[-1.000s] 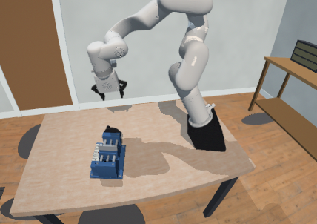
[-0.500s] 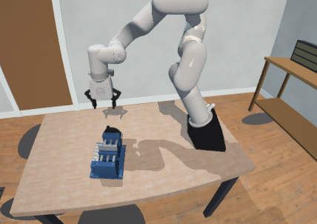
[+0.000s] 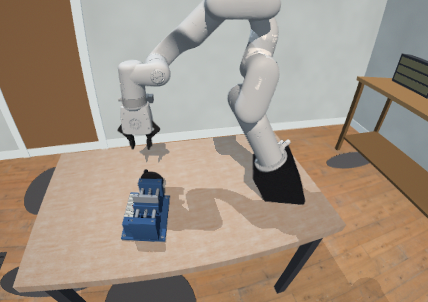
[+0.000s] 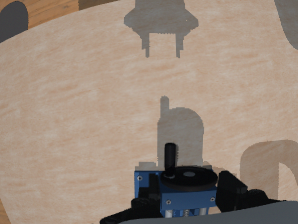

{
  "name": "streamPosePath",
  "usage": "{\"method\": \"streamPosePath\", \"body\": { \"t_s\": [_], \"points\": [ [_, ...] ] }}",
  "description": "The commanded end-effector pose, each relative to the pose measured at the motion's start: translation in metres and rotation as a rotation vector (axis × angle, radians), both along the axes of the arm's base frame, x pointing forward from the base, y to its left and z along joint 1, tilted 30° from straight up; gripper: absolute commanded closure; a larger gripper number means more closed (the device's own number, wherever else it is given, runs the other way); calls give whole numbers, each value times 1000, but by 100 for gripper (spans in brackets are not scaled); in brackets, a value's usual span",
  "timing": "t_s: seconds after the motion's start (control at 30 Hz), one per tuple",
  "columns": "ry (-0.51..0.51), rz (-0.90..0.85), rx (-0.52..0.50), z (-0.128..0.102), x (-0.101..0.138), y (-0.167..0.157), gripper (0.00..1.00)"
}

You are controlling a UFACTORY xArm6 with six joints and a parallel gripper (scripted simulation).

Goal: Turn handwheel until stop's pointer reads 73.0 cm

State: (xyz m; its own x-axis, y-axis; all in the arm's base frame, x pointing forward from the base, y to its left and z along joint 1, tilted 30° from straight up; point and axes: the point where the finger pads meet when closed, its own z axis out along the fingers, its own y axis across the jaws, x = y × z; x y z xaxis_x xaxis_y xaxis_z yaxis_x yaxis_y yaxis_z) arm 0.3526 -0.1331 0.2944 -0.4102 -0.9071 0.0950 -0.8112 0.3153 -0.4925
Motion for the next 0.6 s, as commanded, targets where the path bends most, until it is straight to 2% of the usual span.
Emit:
{"method": "streamPosePath", "body": {
  "t_s": [0.0, 0.13, 0.3, 0.37, 0.57],
  "points": [
    [-2, 2, 0, 1, 4, 7, 43],
    [-2, 2, 0, -1, 12, 26, 43],
    [-2, 2, 0, -5, 29, 64, 43],
    [-2, 2, 0, -5, 29, 64, 43],
    [-2, 2, 0, -11, 55, 122, 43]
  ]
}}
